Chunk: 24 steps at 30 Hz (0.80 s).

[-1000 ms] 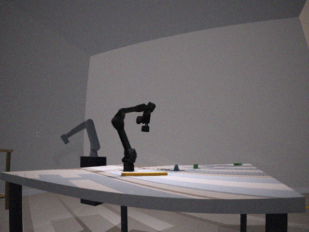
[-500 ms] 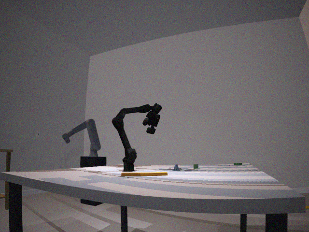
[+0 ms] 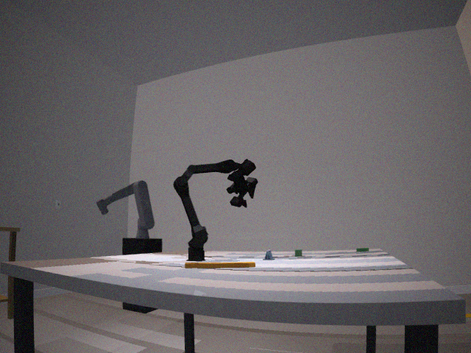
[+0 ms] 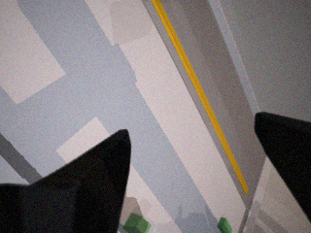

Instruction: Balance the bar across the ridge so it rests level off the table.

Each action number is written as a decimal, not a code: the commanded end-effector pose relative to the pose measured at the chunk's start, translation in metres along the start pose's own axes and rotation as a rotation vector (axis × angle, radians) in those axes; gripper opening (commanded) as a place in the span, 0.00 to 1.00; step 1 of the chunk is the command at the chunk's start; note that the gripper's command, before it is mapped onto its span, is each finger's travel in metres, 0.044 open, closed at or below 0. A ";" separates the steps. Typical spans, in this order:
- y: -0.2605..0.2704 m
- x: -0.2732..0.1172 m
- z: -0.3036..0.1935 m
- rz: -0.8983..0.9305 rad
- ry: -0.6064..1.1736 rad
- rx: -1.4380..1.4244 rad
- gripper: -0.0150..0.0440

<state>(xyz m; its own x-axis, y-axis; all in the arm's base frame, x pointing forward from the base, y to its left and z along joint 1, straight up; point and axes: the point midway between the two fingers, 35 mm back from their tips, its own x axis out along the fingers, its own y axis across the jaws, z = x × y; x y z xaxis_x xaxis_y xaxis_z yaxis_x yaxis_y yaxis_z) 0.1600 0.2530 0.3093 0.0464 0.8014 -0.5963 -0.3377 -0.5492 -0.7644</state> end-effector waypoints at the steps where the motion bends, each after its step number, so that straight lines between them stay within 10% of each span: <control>1: 0.009 0.001 -0.024 0.027 0.063 0.083 0.79; 24: 0.061 -0.039 -0.133 0.062 0.391 0.511 0.79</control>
<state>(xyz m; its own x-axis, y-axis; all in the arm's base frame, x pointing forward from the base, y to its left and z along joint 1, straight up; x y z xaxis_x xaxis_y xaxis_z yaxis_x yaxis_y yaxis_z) 0.2532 0.1701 0.2641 0.3077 0.6130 -0.7277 -0.7045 -0.3673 -0.6073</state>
